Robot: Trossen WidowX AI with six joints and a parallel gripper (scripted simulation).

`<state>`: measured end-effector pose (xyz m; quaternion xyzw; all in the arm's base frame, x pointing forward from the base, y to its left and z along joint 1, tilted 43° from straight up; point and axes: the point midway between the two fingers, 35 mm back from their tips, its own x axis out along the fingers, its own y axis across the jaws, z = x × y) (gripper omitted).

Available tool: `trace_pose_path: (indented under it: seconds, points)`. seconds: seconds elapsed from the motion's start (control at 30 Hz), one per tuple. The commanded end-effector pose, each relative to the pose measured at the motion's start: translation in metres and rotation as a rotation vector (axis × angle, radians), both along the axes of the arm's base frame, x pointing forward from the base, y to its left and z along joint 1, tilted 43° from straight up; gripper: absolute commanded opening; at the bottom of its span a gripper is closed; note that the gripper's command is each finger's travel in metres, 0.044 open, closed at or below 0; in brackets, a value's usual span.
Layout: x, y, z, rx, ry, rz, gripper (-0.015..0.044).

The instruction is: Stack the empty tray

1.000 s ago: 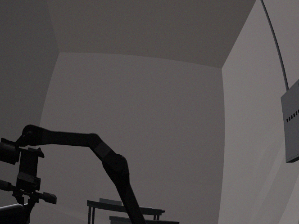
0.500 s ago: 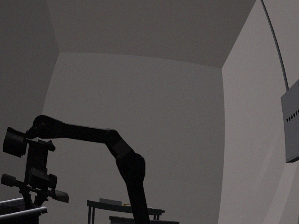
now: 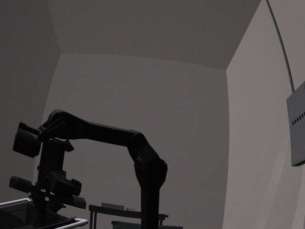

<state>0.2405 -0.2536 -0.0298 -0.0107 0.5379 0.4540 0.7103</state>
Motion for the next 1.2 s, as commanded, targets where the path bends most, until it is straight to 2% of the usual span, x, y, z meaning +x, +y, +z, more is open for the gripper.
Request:
trace_pose_path:
  seconds: [0.0, 1.17]
  points:
    - [0.011, 0.006, 0.013, -0.013, -0.053, 0.036, 0.0]
    - [0.083, 0.128, 0.1, 0.017, -0.441, 0.49, 0.0]
